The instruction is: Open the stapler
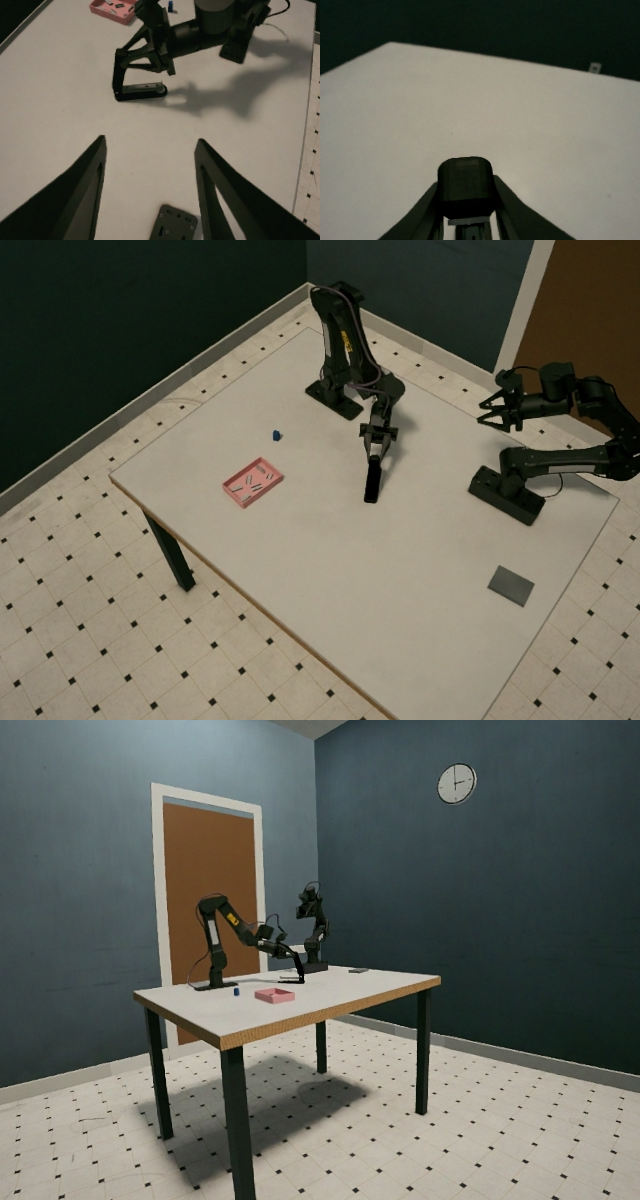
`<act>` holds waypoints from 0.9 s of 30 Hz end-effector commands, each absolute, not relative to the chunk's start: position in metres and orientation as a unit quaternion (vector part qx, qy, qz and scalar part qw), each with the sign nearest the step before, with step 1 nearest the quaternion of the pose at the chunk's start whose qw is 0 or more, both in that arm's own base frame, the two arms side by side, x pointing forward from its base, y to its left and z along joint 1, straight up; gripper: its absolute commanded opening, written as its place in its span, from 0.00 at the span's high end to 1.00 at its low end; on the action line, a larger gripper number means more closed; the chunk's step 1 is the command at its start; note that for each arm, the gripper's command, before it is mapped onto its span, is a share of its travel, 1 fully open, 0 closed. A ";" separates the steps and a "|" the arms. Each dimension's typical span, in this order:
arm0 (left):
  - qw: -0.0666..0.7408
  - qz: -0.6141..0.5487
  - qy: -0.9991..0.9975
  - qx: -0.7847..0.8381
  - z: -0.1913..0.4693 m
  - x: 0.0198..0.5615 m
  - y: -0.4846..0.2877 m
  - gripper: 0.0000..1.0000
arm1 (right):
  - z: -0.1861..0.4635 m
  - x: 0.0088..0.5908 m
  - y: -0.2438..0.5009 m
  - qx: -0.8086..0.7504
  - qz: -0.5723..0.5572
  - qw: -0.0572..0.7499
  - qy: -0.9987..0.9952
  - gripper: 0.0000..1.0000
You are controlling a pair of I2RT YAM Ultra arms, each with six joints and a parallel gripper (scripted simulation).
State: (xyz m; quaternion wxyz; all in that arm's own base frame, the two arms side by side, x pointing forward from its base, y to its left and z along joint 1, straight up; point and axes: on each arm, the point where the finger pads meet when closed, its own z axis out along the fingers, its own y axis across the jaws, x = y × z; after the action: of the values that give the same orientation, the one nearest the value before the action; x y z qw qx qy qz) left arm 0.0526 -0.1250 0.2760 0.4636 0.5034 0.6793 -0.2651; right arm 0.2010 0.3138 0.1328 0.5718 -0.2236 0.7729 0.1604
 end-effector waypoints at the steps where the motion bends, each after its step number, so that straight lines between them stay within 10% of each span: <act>1: 0.464 -0.268 0.678 0.503 0.276 0.053 -0.126 0.43 | 0.146 0.205 0.322 -0.218 0.170 0.551 0.788 0.79; 27: 0.464 -0.268 0.678 0.503 0.276 0.053 -0.126 0.43 | 0.144 0.234 0.338 -0.247 0.129 0.414 0.866 0.79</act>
State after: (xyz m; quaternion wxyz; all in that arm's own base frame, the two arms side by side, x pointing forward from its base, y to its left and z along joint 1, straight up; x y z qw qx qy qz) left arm 0.0526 -0.1250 0.2760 0.4636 0.5034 0.6793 -0.2651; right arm 0.2310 0.3329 0.1366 0.4372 -0.2476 0.8555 0.1251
